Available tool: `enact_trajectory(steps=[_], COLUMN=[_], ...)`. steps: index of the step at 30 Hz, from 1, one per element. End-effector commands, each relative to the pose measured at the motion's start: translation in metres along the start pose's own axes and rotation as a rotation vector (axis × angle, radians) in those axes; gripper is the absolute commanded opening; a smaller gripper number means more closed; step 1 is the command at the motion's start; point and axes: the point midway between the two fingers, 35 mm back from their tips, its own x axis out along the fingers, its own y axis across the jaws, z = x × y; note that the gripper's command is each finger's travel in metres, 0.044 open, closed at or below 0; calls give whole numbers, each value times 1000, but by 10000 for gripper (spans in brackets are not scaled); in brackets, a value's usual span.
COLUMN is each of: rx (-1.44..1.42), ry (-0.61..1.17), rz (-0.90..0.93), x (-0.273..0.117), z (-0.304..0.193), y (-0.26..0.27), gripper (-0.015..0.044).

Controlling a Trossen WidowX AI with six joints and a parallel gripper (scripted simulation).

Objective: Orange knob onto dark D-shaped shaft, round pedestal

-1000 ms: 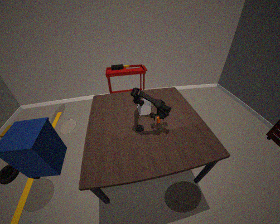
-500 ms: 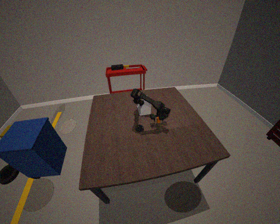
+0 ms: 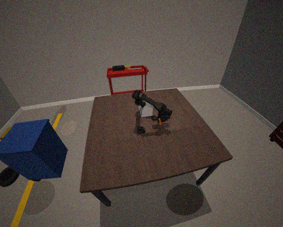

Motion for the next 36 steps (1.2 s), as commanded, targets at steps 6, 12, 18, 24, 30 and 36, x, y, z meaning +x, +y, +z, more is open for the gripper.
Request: enact_trajectory(steps=[6,12,18,24,30,36], rx=[-7,-7,-7,-7,-8,-11], ry=[-3,-3,-2,-1,-1,-1], rz=[4,7,6,3,7,15], x=[-38,-74,-112,-140,-139,-137], z=[6,7,4,-1,4,14], y=[4,6,4,1,-5,-20], gripper=[0,0,0,0,0,0])
